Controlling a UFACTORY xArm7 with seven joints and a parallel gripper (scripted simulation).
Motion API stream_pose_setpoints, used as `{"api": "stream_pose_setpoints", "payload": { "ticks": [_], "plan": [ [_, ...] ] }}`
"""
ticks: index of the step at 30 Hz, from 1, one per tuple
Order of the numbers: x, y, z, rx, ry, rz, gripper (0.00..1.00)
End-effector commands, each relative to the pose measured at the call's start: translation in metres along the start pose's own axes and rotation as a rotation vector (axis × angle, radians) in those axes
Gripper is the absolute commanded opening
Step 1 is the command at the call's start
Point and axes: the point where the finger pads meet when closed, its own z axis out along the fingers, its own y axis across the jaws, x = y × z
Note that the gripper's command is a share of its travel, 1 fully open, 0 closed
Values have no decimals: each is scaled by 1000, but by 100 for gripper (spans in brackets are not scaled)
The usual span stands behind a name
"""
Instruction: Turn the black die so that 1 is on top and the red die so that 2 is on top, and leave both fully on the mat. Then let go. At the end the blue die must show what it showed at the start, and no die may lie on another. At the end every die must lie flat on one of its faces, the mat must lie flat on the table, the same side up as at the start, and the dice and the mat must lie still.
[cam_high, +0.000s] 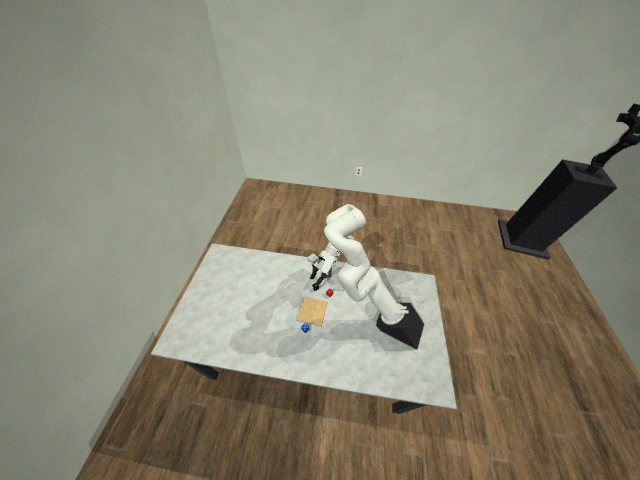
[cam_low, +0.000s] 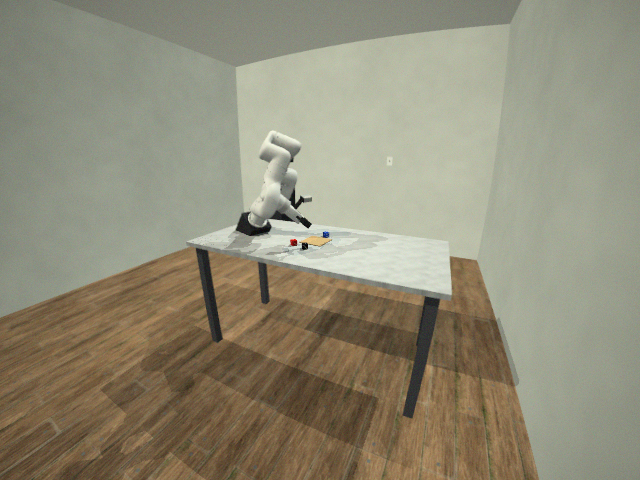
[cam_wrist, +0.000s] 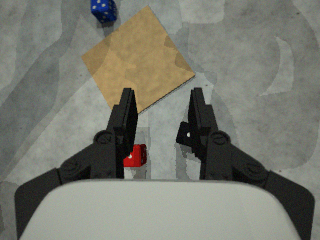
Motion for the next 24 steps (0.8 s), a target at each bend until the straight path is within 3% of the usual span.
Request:
{"api": "stream_pose_setpoints", "payload": {
  "ticks": [1,6,9,11,19,23,24],
  "plan": [
    [8,-4,6,56,-149,35,47],
    [9,-6,8,52,-282,50,47],
    [9,-6,8,51,-291,51,47],
    [8,-5,9,31,-393,61,47],
    [5,-1,8,-32,-565,73,47],
    [3,4,6,-92,-674,78,47],
    [3,4,6,-92,-674,78,47]
  ]
}}
